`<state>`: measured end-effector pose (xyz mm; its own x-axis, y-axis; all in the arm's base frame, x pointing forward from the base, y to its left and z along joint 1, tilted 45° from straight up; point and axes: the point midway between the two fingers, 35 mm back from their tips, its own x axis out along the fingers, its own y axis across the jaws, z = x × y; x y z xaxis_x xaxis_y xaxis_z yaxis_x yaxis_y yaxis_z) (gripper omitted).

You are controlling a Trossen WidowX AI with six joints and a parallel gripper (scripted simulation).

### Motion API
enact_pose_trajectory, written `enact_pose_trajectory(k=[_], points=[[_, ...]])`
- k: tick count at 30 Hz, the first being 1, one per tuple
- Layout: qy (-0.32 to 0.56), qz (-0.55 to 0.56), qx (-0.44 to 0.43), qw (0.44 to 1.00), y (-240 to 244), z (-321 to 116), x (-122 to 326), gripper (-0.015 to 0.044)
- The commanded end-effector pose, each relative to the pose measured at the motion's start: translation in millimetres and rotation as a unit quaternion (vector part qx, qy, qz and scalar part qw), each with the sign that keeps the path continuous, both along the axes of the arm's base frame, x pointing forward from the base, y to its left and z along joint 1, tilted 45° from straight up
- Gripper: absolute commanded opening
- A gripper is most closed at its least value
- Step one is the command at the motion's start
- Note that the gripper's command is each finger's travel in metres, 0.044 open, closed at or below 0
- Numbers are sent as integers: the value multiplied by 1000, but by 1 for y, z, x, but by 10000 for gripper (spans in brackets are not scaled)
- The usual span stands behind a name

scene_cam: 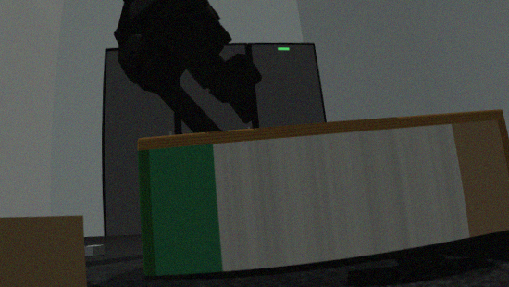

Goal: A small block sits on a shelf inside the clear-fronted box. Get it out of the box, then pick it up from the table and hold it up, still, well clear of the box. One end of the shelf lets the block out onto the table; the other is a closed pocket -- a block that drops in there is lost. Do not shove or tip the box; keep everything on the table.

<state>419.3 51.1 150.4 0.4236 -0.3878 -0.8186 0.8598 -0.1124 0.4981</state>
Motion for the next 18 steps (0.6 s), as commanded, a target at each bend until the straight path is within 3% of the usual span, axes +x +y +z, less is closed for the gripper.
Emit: enact_pose_trajectory(k=[1, 11, 18], points=[[65, 2, -27, 998, 23, -30, -24, 400], [200, -3, -268, 942, 80, -91, -122, 400], [202, 0, -288, 936, 83, -92, -127, 400]])
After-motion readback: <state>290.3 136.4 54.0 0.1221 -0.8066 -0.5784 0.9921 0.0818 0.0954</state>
